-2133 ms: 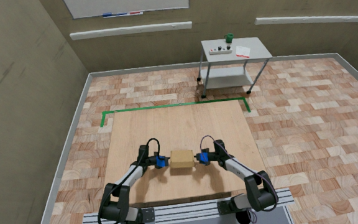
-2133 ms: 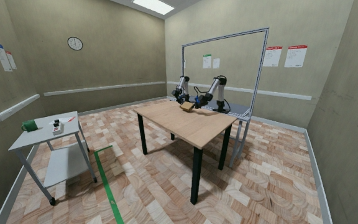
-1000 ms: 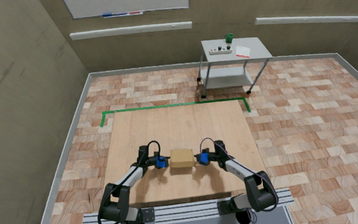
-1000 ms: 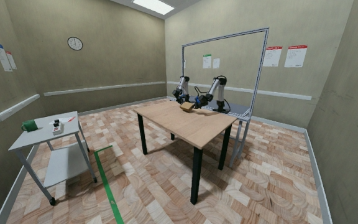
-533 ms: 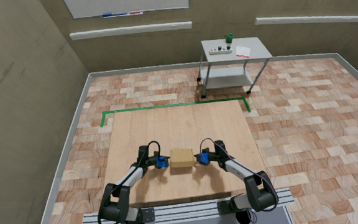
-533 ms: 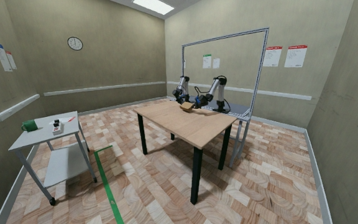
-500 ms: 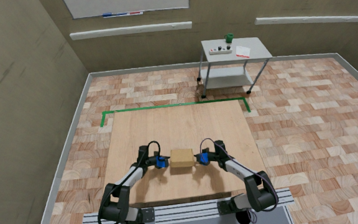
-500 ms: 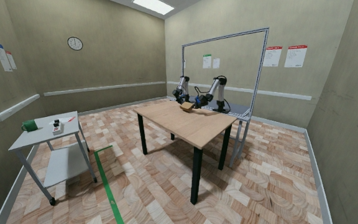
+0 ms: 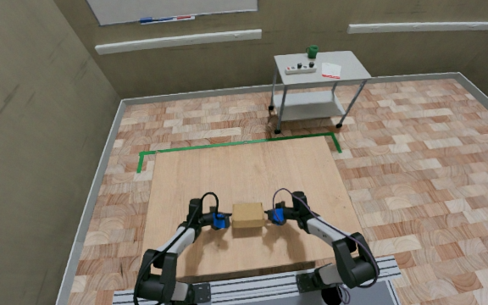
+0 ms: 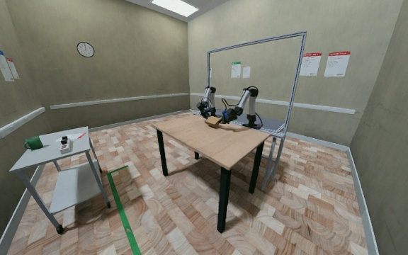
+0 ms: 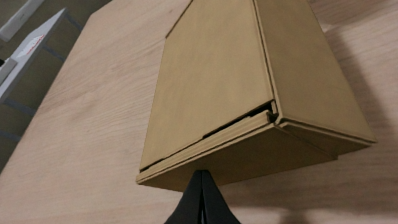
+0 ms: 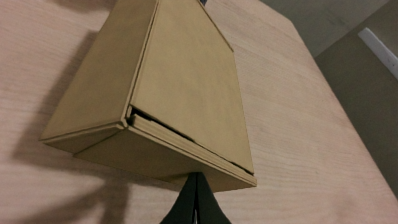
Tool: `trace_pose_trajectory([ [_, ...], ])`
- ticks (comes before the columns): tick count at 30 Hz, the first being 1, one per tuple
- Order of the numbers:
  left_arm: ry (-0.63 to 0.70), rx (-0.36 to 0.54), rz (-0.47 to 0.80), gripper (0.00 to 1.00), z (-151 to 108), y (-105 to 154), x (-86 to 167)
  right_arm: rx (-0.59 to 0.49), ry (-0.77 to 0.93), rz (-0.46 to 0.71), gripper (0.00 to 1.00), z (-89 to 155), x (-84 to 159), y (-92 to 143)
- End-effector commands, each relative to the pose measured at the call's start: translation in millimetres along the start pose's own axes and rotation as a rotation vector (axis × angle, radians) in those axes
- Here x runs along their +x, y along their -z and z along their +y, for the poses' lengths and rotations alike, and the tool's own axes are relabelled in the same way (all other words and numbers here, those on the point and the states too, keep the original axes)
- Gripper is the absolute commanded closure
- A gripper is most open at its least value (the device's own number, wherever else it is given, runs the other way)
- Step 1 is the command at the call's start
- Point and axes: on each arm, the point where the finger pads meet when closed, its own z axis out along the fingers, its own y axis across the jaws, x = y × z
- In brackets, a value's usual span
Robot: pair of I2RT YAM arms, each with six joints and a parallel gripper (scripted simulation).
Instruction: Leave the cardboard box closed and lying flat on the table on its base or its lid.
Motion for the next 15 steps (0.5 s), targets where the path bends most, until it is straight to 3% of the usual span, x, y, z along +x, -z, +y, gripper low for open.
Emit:
trace_pose_trajectory([
  [1, -0.033, 0.009, -0.024, 0.99, -4.0, -8.0, -4.2, 0.005, 0.053, -0.042, 0.99, -1.1, -10.5, -6.5],
  [15, -0.030, 0.012, -0.025, 0.99, -8.3, -9.7, -0.9, 0.001, 0.049, -0.041, 0.99, 3.2, -6.3, -8.6],
])
